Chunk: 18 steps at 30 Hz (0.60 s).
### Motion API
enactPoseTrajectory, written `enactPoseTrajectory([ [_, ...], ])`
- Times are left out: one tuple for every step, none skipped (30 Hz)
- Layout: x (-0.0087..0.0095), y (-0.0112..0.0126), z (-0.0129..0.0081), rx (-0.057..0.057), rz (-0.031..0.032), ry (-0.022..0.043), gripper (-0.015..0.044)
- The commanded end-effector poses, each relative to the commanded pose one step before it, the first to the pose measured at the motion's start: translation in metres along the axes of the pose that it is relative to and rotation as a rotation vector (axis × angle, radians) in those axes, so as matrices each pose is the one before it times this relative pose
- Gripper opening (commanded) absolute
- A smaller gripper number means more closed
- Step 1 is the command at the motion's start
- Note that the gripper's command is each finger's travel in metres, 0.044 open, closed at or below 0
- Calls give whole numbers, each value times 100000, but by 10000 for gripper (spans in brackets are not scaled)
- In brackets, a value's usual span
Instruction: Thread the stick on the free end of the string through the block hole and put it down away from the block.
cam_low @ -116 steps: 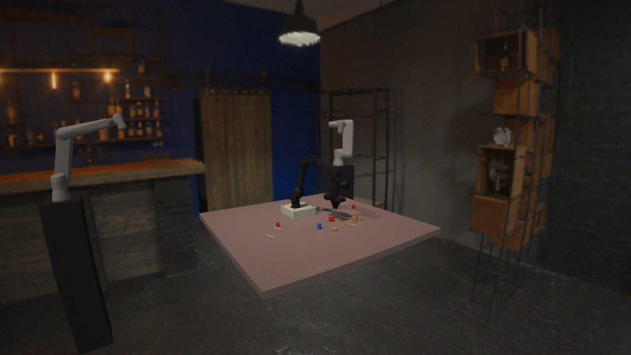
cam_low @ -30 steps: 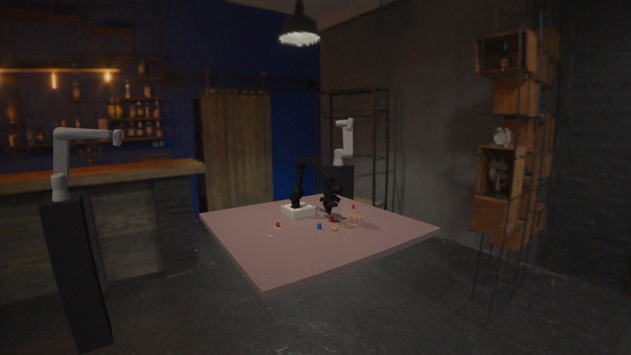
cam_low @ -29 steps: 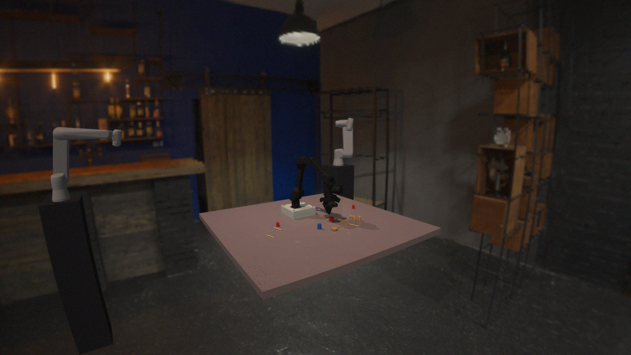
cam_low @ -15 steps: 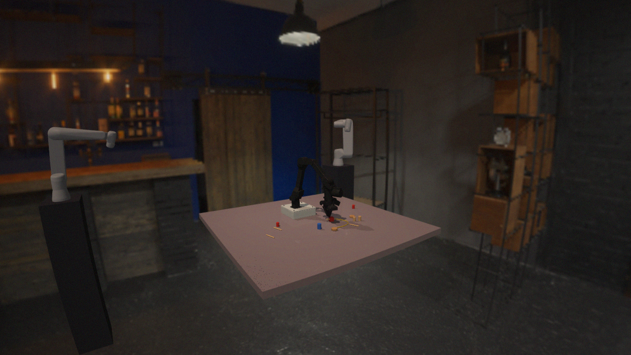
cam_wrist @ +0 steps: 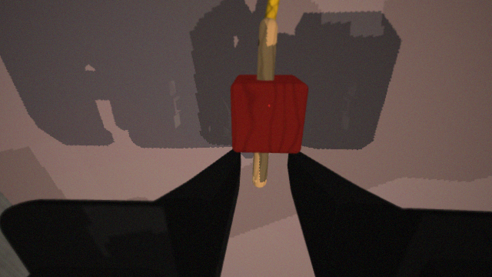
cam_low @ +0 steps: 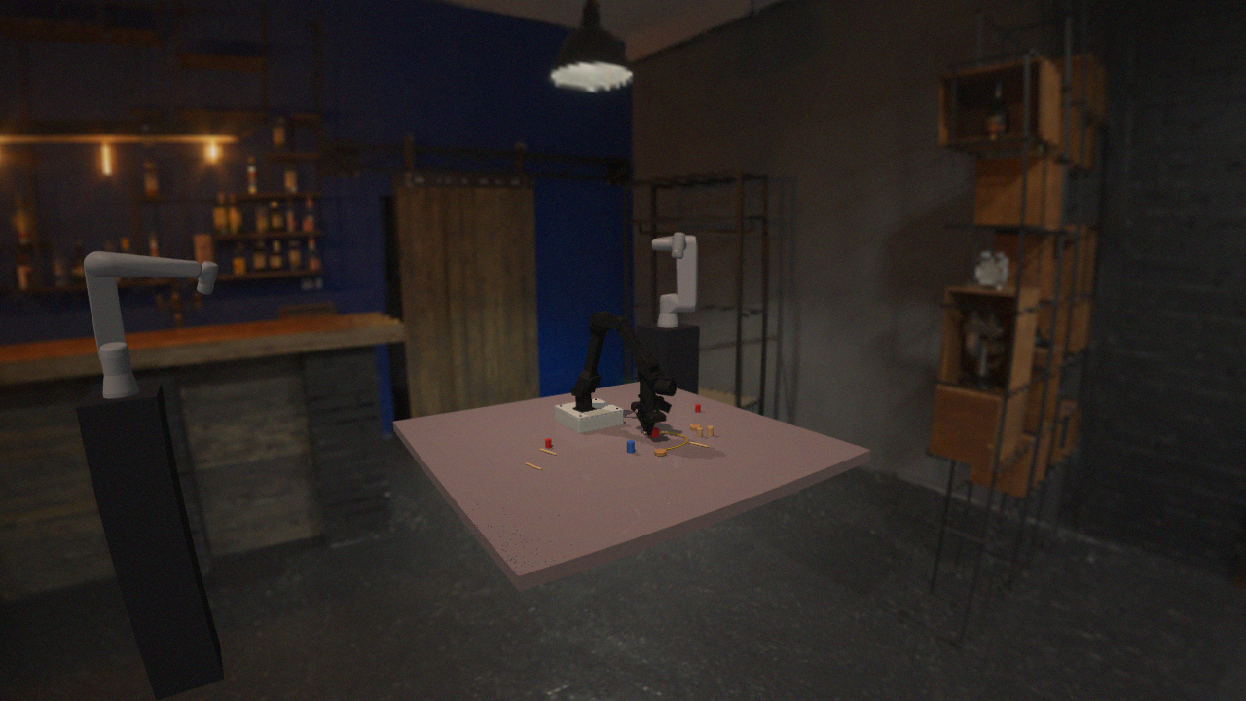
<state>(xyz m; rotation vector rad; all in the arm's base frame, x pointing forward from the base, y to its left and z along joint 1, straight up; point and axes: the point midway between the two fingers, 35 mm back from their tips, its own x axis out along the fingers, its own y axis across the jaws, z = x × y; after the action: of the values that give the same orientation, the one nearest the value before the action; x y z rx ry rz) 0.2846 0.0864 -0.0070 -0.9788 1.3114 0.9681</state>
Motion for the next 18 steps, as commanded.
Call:
enactPoseTrajectory([
  [289,86,-163,-236,46,573,123],
  [0,0,0,0,0,0,123],
  [0,0,0,0,0,0,123],
  [0,0,0,0,0,0,123],
  [-123,-20,115,177,115,-462,97],
  [0,0,0,0,0,0,71],
  [0,0,0,0,0,0,45],
  [0,0,0,0,0,0,18],
  [0,0,0,0,0,0,0],
  [0,0,0,0,0,0,0],
  [0,0,0,0,0,0,0],
  [0,0,0,0,0,0,0],
  [0,0,0,0,0,0,0],
  [0,0,0,0,0,0,0],
  [0,0,0,0,0,0,0],
  [0,0,0,0,0,0,0],
  [14,-2,-14,31,19,-399,0],
  [28,-4,-30,63,35,-853,0],
])
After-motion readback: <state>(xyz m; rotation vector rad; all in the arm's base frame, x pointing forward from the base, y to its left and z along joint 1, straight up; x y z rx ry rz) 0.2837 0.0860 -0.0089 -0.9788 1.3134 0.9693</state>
